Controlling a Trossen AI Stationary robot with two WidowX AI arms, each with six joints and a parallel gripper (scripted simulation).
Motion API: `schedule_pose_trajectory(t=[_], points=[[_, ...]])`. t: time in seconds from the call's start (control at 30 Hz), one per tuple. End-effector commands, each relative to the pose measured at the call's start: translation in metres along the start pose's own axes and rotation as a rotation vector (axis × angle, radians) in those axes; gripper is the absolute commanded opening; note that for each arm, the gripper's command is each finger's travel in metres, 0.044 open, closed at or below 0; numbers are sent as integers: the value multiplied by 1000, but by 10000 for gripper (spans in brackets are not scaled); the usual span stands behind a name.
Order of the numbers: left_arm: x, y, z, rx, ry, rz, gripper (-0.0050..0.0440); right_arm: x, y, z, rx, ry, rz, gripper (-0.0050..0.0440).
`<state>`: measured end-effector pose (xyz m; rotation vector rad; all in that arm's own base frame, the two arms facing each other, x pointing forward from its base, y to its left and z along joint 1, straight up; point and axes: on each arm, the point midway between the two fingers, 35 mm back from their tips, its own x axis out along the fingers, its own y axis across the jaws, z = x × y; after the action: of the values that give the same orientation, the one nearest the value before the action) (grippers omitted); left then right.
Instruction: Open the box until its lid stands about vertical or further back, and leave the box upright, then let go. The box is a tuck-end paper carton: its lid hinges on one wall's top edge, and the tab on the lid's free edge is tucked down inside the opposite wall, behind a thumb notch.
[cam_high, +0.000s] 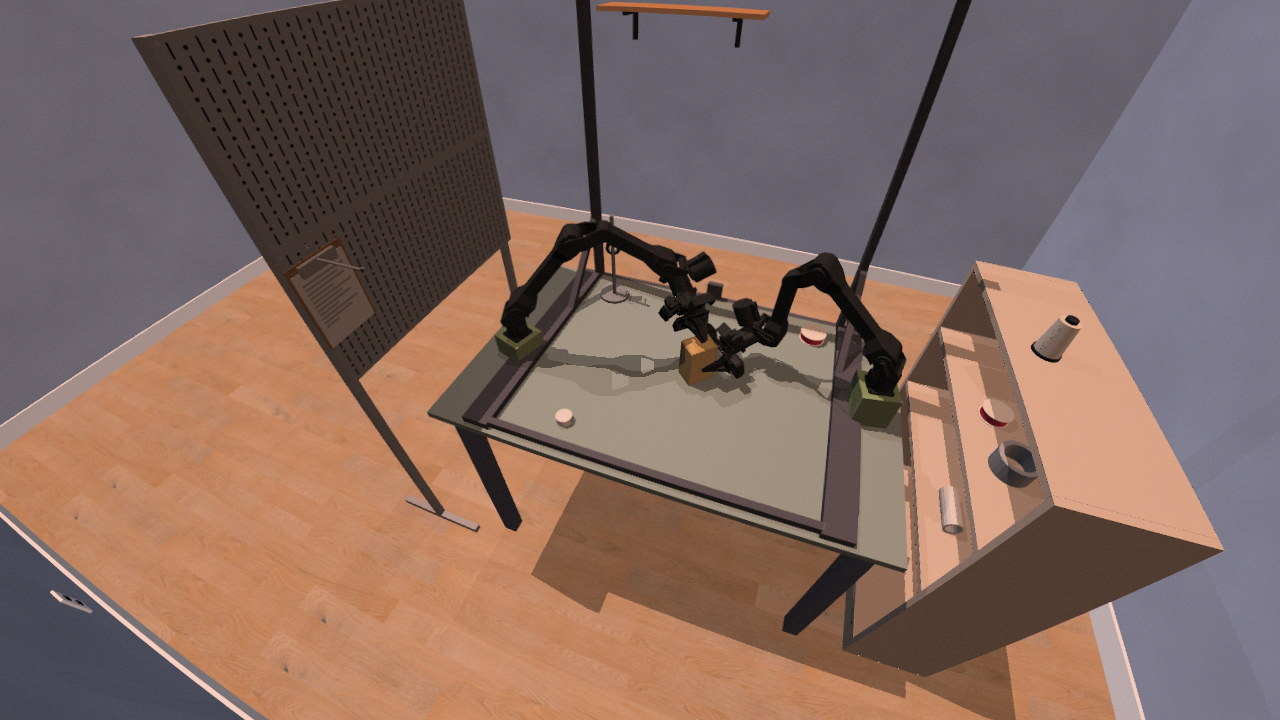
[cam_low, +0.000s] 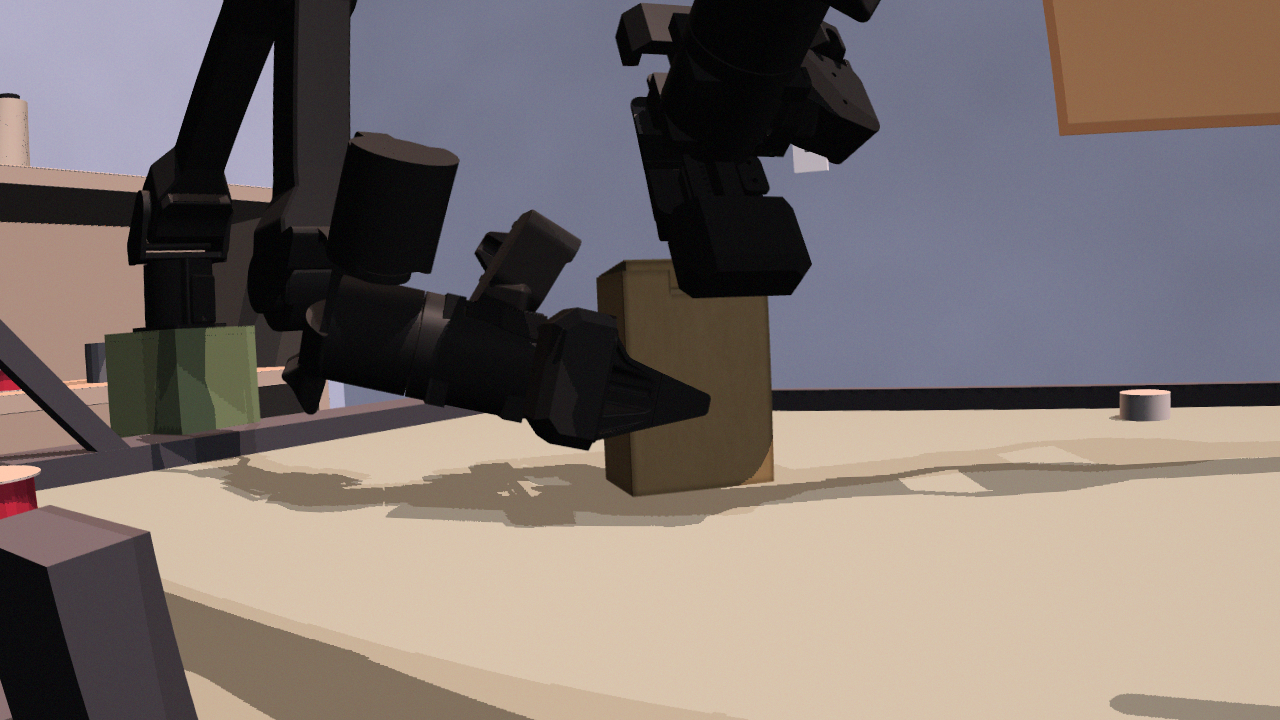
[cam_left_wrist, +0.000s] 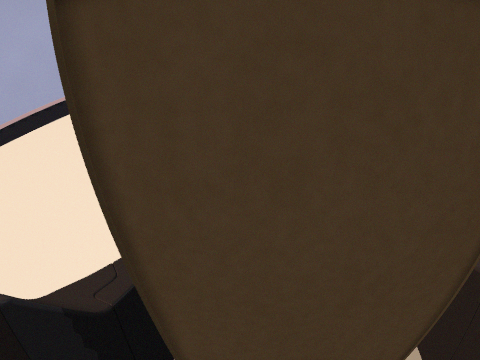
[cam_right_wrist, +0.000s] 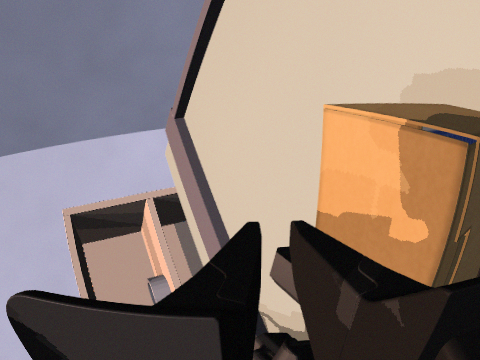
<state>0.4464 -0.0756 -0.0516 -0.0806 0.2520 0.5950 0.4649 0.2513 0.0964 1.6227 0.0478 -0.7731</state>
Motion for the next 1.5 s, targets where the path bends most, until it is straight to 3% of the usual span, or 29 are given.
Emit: schedule_pose_trajectory(t=[0.0,0.6,1.2,1.47], points=[[0,-5,11,-21,-14,-10,294,-5,9,-5,37,12,16,50],[0,-5,11,-21,-14,-10,294,7,-11,-5,37,12,16,50],[0,-5,11,-21,-14,-10,294,7,-11,-5,37,12,16,50],[0,-5,11,-21,-14,-10,294,1,1,-7,51,19,27,50]])
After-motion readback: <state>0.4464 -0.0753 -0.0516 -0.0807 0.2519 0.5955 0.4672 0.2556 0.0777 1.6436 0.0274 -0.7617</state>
